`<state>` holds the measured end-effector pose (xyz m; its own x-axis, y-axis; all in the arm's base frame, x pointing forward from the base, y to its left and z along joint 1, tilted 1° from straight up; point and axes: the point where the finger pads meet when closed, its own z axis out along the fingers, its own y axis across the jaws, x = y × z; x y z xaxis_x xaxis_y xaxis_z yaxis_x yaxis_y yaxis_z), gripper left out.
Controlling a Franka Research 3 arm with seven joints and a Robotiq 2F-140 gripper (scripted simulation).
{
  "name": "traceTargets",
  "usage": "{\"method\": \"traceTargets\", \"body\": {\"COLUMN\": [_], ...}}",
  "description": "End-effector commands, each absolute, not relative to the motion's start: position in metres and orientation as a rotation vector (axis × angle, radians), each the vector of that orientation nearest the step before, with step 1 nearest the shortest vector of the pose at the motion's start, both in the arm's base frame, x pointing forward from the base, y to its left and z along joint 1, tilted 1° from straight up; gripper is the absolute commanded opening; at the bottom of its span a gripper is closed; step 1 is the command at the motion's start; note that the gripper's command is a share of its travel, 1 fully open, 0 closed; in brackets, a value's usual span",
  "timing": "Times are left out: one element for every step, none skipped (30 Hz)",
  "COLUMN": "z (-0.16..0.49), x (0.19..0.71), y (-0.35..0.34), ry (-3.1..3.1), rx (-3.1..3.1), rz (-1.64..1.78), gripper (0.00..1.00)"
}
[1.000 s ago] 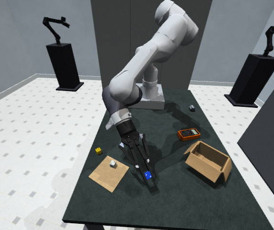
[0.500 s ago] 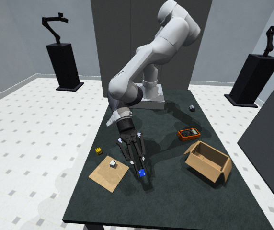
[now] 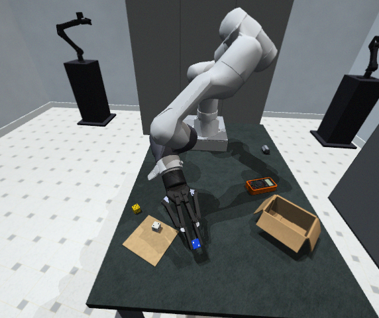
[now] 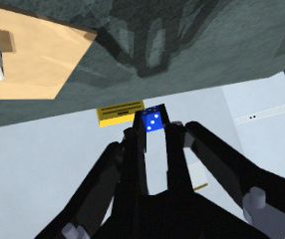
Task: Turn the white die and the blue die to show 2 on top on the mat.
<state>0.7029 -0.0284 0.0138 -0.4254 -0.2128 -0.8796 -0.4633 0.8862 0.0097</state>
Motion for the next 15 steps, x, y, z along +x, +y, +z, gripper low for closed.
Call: {"method": "traceTargets", "body": {"z": [0.005, 0.001, -0.003, -0.006, -0.009, -0.013, -0.015, -0.018, -0.02, -0.022, -0.024, -0.024, -0.024, -0.025, -0.026], "x": [0.705, 0.705, 0.705, 0.705, 0.705, 0.705, 0.705, 0.705, 0.705, 0.705, 0.706, 0.706, 0.706, 0.706, 0.706], "y": [-0.027, -0.027, -0.027, -0.027, -0.027, -0.027, -0.027, -0.027, -0.027, -0.027, -0.027, -0.027, -0.027, -0.027, -0.027], "ry": [2.001, 2.001, 2.001, 2.001, 2.001, 2.001, 2.001, 2.001, 2.001, 2.001, 2.001, 2.001, 2.001, 2.001, 2.001], "rx": [-0.514, -0.514, -0.514, -0.514, -0.514, -0.514, -0.514, -0.514, -0.514, -0.514, -0.514, -0.514, -0.514, -0.514, -0.514], "rz": [0.296, 0.296, 0.296, 0.296, 0.296, 0.296, 0.296, 0.296, 0.296, 0.296, 0.296, 0.296, 0.296, 0.296, 0.296], "gripper": [0.21, 0.21, 0.21, 0.21, 0.21, 0.21, 0.21, 0.21, 0.21, 0.21, 0.21, 0.21, 0.21, 0.21, 0.21]}}
